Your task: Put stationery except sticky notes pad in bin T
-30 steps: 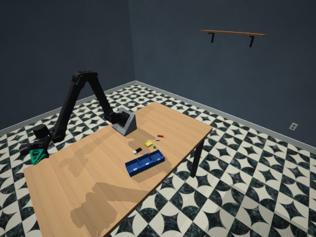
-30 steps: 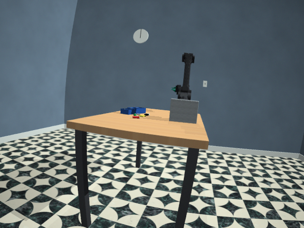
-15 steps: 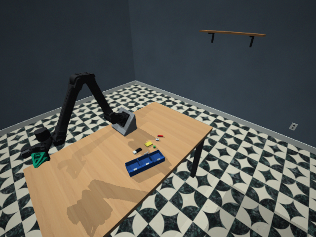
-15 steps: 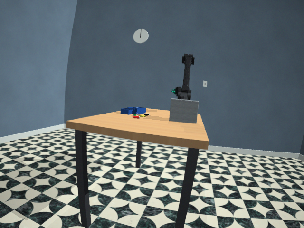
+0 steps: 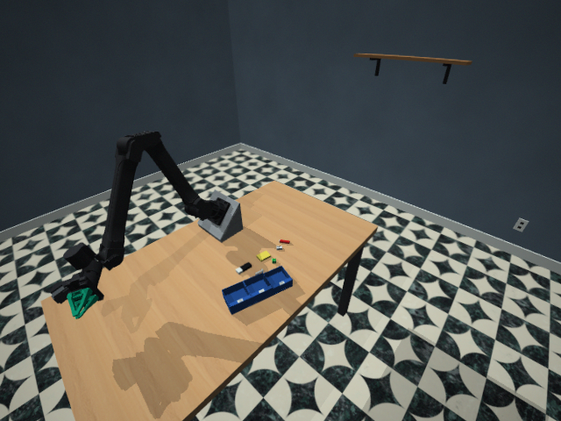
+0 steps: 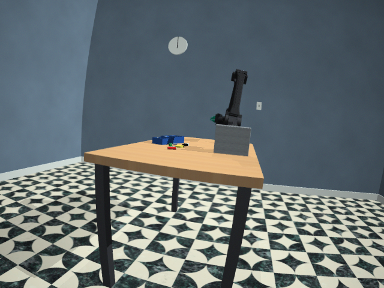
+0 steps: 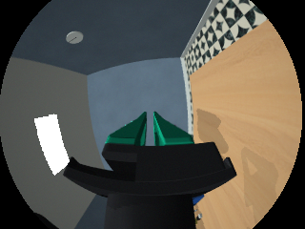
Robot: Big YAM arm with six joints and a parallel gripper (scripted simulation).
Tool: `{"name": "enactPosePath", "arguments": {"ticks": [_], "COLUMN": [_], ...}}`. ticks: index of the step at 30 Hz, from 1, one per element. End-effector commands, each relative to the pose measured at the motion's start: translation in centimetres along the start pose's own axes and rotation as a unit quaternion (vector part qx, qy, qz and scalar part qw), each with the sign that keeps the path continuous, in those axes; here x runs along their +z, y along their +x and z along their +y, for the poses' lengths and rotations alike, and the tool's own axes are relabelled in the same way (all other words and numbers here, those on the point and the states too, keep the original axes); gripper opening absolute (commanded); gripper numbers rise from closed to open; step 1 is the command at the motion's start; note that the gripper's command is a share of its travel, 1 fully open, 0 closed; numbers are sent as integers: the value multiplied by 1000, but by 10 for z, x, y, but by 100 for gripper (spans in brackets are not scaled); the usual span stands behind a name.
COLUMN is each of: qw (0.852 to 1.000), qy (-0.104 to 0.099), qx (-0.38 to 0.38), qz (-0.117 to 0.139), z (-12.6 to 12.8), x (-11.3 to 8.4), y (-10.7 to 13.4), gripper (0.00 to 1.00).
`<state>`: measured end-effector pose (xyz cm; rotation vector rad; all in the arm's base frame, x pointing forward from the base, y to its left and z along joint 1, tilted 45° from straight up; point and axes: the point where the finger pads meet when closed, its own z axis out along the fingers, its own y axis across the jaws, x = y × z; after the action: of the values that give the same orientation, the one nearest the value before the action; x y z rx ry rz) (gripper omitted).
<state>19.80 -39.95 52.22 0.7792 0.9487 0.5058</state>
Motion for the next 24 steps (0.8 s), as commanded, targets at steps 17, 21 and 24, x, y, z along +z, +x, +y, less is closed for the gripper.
{"name": "enactPosePath", "arguments": {"ticks": [17,21,24], "qw": [994,989,981], "qy": [58,89,123], "qx": [86,111,130], "qz": [36,51,69], "z": [-49,-64,-72], "x": [97,111,119], "y": [76,104,123], "gripper": [10,10,10]}}
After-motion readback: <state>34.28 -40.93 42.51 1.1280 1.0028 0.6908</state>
